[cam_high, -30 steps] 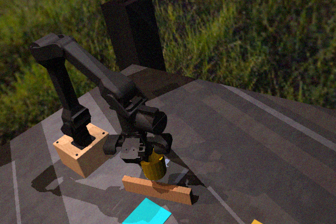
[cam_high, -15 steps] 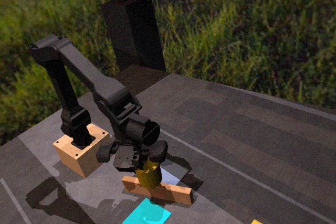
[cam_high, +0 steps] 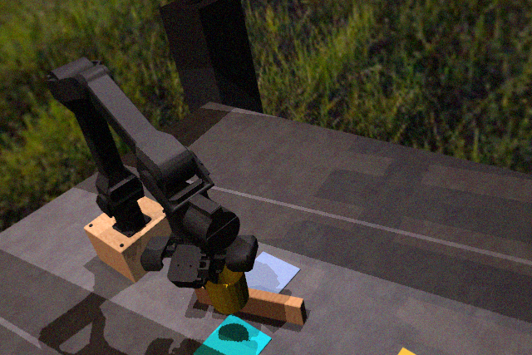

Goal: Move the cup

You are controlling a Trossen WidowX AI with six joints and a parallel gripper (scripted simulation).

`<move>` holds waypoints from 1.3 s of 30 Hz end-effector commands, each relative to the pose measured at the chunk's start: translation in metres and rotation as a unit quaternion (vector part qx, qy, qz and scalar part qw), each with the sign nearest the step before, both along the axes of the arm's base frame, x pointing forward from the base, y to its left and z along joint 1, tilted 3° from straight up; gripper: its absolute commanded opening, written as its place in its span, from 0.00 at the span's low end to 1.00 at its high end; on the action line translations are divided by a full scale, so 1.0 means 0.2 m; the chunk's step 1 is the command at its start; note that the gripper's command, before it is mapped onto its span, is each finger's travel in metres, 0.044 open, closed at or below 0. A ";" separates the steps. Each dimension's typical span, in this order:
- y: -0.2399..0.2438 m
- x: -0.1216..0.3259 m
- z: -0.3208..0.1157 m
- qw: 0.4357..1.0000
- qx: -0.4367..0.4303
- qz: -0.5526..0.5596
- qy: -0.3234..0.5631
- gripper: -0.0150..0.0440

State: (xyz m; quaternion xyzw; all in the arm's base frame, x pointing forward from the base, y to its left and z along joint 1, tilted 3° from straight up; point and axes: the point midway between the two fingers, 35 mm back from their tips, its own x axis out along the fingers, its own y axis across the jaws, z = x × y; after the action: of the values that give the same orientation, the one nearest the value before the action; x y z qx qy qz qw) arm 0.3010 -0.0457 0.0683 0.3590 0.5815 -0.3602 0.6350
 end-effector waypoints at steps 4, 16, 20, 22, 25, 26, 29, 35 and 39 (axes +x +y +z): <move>-0.09 0.03 0.01 1.000 0.001 0.001 0.000 0.25; -0.18 0.05 0.02 1.000 0.000 0.001 -0.001 0.25; -0.18 0.06 -0.01 1.000 0.000 0.001 -0.001 0.25; -0.18 0.06 -0.02 1.000 0.000 0.001 -0.001 0.25; -0.19 0.06 -0.05 1.000 0.000 0.001 -0.001 0.25; -0.19 0.06 -0.06 1.000 0.000 0.001 -0.001 0.25; -0.19 0.07 -0.09 1.000 0.000 0.001 -0.001 0.25; -0.19 0.07 -0.15 1.000 0.000 0.001 -0.001 0.25; -0.19 0.08 -0.18 1.000 0.000 0.001 -0.001 0.25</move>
State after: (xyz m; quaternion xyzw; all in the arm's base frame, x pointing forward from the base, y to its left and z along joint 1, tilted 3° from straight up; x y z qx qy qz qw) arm 0.3186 -0.0854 0.0418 0.3598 0.5763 -0.3602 0.6393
